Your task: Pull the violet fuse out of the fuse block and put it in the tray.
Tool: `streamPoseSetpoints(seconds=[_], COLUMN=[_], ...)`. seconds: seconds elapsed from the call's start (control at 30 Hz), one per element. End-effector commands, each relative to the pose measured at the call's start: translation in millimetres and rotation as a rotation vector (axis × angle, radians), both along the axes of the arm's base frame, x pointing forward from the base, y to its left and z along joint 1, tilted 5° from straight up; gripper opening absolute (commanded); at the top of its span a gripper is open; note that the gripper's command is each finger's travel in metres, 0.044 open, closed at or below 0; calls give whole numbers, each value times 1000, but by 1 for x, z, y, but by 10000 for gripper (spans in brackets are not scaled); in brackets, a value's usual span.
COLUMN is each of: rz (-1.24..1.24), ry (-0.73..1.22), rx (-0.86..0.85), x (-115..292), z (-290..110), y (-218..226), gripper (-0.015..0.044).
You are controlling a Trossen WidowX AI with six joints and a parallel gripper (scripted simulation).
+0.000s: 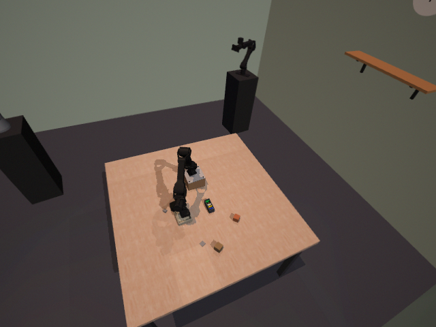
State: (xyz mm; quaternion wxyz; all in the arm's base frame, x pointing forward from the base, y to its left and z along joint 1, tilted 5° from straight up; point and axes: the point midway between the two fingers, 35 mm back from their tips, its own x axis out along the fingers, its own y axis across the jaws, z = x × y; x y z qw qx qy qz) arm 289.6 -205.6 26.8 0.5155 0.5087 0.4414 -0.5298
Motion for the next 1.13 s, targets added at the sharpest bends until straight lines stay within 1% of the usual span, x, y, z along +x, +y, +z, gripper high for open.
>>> streamPoseSetpoints(seconds=[0.0, 0.03, 0.13, 0.17, 1.1], rz=[0, 0, 4, 5, 5], ry=[-1, -1, 1, 1, 6], rx=[-1, 0, 4, 4, 4], x=[0, 0, -1, -2, -2], z=[1, 4, 34, 37, 34], y=[0, 0, 3, 4, 3], gripper=[315, 330, 330, 330, 330])
